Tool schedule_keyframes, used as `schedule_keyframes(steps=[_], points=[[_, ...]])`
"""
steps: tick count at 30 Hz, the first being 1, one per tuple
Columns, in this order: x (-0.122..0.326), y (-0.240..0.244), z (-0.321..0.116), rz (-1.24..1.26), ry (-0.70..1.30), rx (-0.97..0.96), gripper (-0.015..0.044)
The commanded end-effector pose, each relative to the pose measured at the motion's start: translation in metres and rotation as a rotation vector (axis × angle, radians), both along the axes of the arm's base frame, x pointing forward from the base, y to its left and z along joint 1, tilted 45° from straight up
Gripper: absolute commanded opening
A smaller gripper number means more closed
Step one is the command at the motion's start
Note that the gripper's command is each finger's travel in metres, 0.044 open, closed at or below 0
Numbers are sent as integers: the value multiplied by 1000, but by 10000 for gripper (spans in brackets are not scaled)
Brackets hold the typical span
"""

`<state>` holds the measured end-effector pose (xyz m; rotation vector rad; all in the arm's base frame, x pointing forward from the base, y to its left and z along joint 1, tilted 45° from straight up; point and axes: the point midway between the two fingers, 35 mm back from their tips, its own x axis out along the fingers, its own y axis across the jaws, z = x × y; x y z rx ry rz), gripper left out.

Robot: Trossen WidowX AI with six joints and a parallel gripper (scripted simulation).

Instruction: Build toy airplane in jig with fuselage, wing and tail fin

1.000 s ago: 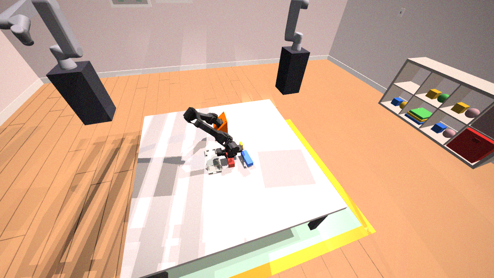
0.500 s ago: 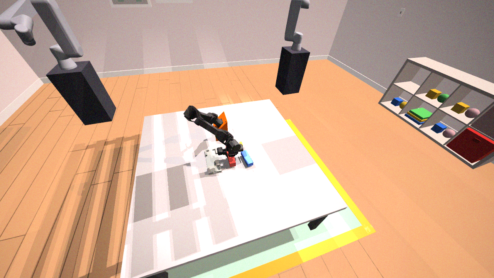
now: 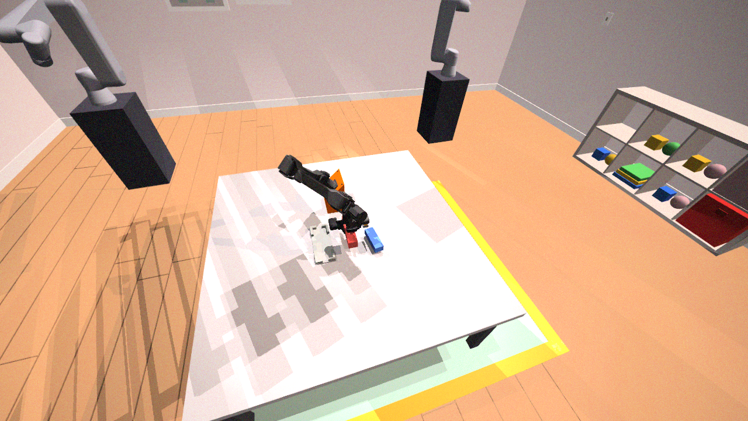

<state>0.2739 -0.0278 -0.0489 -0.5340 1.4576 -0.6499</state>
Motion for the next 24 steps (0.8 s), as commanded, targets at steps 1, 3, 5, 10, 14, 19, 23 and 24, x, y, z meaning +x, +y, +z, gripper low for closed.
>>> schedule_keyframes(steps=[1, 3, 5, 10, 14, 19, 23, 24], points=[[2, 10, 10, -4, -7, 8, 0], [2, 14, 15, -6, -4, 7, 0], [1, 18, 19, -7, -1, 7, 0], [-1, 28, 31, -10, 7, 4, 0], [-3, 35, 41, -12, 13, 1, 0], [-6, 44, 53, -16, 20, -5, 0], [-8, 48, 60, -17, 24, -9, 0], [-8, 48, 60, -17, 24, -9, 0]])
